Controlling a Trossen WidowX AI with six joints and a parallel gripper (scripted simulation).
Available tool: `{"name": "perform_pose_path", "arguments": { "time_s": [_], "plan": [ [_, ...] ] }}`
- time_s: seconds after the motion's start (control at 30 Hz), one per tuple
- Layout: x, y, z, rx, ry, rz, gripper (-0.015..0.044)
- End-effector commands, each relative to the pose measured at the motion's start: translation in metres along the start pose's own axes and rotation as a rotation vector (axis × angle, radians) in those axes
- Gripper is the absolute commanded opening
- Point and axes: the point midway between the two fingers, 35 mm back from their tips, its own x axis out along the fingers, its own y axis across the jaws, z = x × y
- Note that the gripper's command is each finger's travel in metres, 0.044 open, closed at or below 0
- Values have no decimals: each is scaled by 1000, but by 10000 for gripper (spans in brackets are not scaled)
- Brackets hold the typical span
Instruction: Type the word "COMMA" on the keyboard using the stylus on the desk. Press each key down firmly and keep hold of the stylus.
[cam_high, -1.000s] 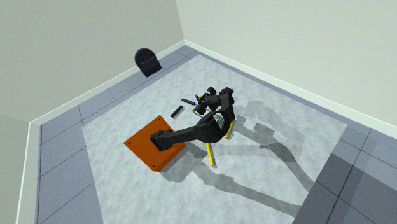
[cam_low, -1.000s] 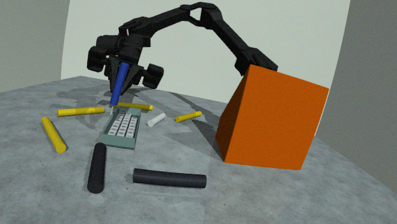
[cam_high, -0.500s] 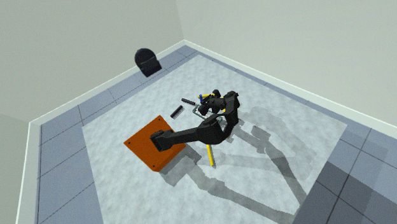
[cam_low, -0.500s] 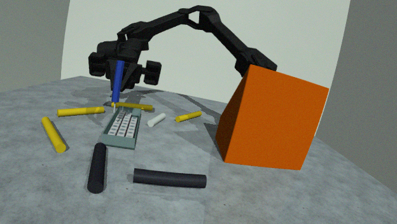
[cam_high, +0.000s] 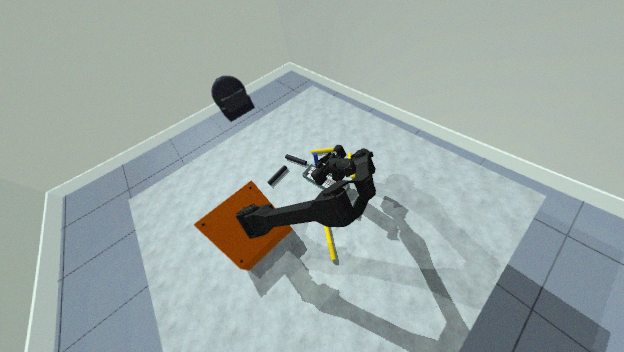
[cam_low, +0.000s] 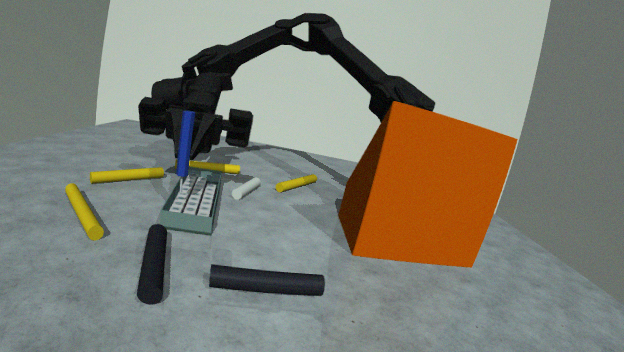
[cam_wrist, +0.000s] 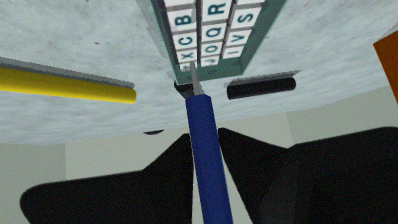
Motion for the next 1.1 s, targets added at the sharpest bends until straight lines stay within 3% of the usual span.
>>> {"name": "perform_pose_path", "arguments": {
  "time_s": [0.0, 0.07, 0.17, 1.07],
  "plan": [
    [1, 0, 1, -6, -3, -1, 0],
    [1, 0, 1, -6, -3, -1, 0],
    [1, 2, 2, -6, -3, -1, 79],
    [3, 2, 6, -6, -4, -1, 81]
  ]
}}
